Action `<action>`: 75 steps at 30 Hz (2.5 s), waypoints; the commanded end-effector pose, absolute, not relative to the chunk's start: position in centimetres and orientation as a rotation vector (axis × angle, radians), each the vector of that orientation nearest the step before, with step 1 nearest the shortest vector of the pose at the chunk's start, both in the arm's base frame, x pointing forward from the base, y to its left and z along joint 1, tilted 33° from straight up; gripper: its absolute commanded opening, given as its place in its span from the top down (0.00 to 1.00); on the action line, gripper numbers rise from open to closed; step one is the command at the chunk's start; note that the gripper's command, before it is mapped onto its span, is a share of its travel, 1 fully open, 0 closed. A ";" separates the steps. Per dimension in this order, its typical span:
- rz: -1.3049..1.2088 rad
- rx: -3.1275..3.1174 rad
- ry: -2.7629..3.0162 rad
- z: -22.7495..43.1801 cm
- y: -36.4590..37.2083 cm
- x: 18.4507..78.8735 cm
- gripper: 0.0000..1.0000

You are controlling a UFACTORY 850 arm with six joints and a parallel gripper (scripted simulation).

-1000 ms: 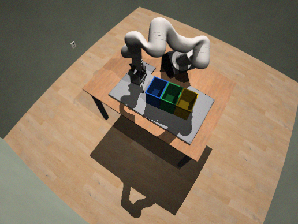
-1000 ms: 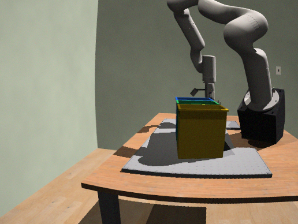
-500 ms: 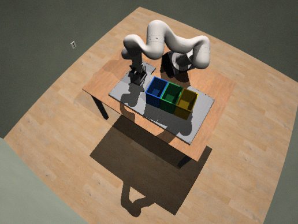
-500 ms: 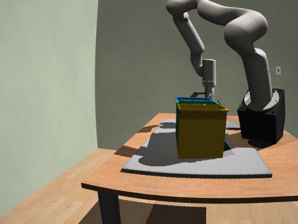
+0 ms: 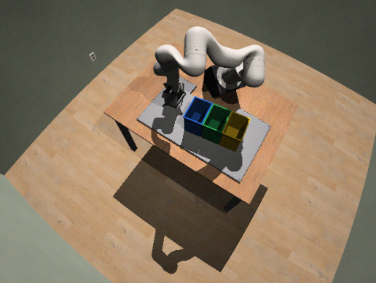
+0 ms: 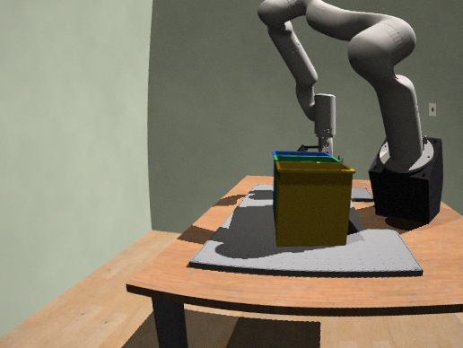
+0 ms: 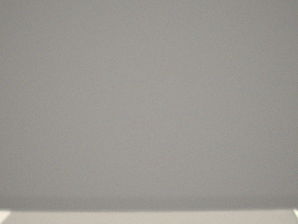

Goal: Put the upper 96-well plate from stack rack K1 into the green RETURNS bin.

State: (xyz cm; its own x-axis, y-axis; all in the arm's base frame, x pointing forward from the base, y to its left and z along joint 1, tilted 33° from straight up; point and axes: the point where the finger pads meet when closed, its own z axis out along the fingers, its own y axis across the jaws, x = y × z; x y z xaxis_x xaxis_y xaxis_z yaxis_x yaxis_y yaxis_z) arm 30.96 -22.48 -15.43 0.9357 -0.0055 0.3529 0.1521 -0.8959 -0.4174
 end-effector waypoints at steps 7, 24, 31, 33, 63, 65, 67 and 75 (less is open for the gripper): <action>-0.485 -2.643 -0.105 -15.7 -22.4 31.1 0.00; -0.485 -2.643 -0.105 -16.5 -22.0 31.4 0.00; -0.485 -2.643 -0.105 -16.9 -21.8 31.6 0.00; -0.485 -2.643 -0.105 -17.0 -21.7 31.6 0.00; -0.485 -2.643 -0.105 -17.0 -21.7 31.6 1.00; -0.485 -2.643 -0.105 -17.0 -21.7 31.6 1.00; -0.485 -2.643 -0.105 -17.0 -21.7 31.6 1.00; -0.485 -2.643 -0.105 -17.0 -21.7 31.6 1.00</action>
State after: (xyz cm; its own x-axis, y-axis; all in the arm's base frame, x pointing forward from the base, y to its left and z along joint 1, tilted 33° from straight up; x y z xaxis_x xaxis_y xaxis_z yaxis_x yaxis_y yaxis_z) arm 31.58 -21.61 -17.07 0.9357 -0.0056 0.3528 0.1521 -0.8959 -0.4175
